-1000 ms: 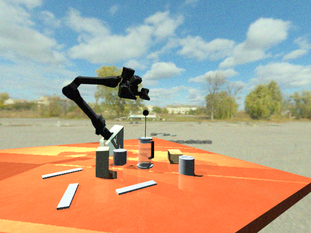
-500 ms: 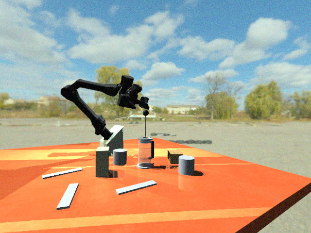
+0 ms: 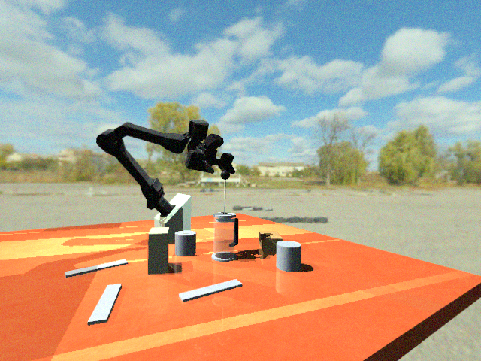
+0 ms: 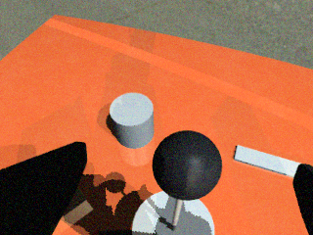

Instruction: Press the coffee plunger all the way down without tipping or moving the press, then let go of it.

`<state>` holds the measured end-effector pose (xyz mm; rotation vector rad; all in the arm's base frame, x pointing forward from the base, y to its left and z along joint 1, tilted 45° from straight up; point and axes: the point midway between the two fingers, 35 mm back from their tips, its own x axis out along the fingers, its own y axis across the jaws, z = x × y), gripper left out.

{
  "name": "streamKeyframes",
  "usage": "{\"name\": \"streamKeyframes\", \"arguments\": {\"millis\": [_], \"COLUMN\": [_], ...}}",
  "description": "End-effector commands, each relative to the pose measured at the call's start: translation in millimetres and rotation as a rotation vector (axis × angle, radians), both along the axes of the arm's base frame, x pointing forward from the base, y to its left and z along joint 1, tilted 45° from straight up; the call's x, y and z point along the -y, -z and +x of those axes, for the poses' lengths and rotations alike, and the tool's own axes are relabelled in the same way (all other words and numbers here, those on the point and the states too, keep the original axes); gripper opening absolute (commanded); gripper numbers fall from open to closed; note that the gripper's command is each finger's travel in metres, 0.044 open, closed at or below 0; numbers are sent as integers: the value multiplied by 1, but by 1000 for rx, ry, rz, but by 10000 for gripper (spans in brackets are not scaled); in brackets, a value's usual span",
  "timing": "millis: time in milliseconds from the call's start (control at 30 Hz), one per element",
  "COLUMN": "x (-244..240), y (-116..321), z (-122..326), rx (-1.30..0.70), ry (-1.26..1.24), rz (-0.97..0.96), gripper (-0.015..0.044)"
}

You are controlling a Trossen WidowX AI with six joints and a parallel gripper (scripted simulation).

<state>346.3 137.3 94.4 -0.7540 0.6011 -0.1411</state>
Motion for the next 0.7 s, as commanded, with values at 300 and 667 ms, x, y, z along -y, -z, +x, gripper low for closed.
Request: {"name": "streamKeyframes", "arguments": {"millis": [300,667], "x": [4,4], "y": [6,6], "z": [9,9], "rx": [-2,-2], "ry": [-7,-7], "rz": [-2,-2], "gripper": [309,129]}}
